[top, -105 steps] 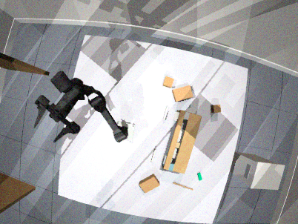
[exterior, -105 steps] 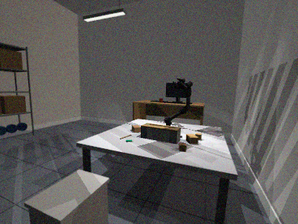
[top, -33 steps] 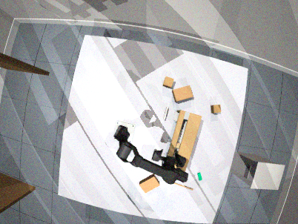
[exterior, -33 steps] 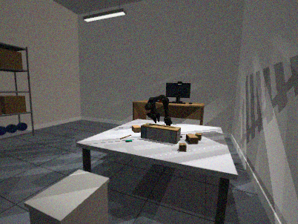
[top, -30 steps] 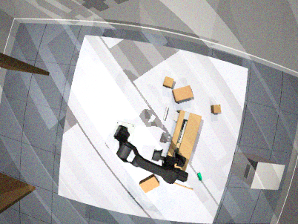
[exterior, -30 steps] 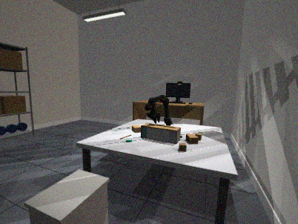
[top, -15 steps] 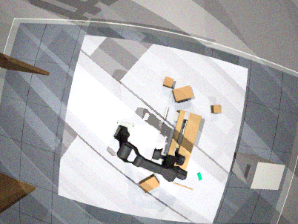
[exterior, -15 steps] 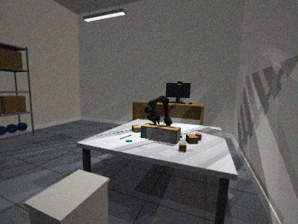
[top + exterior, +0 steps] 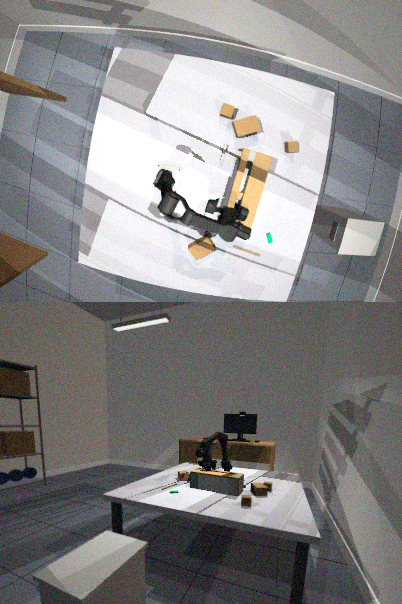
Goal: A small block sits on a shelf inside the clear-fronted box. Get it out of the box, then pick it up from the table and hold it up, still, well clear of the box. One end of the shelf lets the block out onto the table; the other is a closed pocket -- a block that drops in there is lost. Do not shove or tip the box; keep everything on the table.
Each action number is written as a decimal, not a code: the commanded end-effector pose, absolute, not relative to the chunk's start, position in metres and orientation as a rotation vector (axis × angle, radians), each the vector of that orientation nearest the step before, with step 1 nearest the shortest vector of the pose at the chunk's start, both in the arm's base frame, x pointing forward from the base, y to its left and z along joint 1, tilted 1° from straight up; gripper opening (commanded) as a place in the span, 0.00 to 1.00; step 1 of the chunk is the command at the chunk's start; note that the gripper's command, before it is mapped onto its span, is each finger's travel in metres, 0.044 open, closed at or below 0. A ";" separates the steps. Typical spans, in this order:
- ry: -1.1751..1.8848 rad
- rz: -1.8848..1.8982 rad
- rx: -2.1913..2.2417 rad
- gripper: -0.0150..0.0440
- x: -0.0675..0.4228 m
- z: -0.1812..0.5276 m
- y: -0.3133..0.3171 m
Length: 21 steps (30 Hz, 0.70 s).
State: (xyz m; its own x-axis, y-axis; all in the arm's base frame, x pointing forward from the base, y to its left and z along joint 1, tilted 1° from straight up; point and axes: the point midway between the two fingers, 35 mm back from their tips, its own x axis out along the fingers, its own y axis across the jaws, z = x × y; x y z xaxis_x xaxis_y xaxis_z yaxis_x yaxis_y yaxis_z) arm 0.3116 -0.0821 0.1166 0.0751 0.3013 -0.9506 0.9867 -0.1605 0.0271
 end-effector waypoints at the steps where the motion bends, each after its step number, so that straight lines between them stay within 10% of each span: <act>1: 1.323 -1.122 1.584 0.93 0.311 0.109 -0.081; 21: 1.322 -1.118 1.581 0.93 0.317 0.107 -0.047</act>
State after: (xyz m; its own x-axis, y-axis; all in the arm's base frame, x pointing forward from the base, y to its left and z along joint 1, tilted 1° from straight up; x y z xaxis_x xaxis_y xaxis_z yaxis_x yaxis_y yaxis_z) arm 0.3168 -0.0547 0.1087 0.0771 0.2999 -0.9508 0.9872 -0.1564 0.0308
